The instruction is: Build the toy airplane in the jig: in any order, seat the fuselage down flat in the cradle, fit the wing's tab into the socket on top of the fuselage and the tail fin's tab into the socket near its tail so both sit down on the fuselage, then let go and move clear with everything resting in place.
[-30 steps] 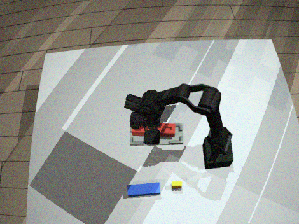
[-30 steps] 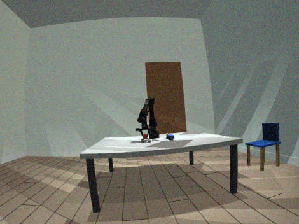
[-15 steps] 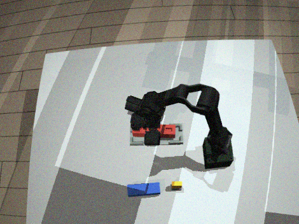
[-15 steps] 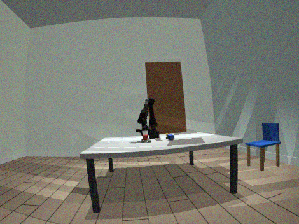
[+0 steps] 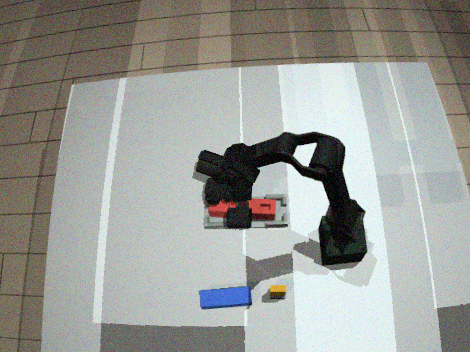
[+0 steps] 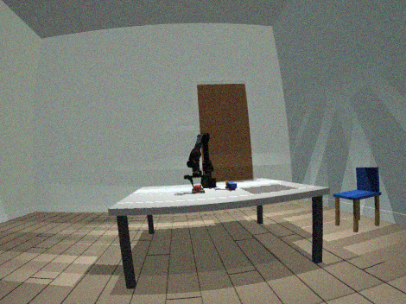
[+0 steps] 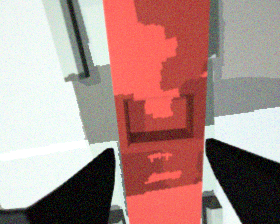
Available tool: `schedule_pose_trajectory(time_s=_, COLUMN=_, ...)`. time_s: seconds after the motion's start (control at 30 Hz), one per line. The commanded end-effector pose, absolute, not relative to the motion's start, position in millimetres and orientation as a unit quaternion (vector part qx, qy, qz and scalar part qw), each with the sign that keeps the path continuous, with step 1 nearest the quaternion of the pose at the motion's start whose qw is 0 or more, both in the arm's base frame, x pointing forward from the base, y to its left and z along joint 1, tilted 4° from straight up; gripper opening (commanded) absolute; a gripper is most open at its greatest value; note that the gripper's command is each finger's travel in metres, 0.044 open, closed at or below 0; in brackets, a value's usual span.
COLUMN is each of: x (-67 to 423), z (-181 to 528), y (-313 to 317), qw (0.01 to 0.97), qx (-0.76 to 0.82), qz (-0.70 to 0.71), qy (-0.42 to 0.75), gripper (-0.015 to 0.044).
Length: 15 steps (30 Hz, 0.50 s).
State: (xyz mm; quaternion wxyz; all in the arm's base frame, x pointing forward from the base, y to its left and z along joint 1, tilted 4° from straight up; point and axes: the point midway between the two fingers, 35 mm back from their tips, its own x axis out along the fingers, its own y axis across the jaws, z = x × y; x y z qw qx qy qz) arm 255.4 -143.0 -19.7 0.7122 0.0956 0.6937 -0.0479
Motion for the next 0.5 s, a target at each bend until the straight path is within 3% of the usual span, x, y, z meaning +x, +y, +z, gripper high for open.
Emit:
schedule_pose_trajectory(time_s=0.0, x=255.4, z=-19.6, y=-143.1, qw=0.712, qx=0.095, qz=-0.048, qy=0.694, gripper=0.0371)
schedule_pose_trajectory(time_s=0.1, x=255.4, z=-19.6, y=-143.1, qw=0.712, qx=0.095, qz=-0.048, qy=0.694, gripper=0.044)
schedule_pose_trajectory(time_s=0.37, x=255.8, z=-16.9, y=-143.6, qw=0.712, qx=0.095, qz=-0.048, qy=0.694, gripper=0.044)
schedule_pose_trajectory(time_s=0.47, x=258.8, z=22.7, y=-148.6, qw=0.712, qx=0.095, qz=-0.049, qy=0.694, gripper=0.044)
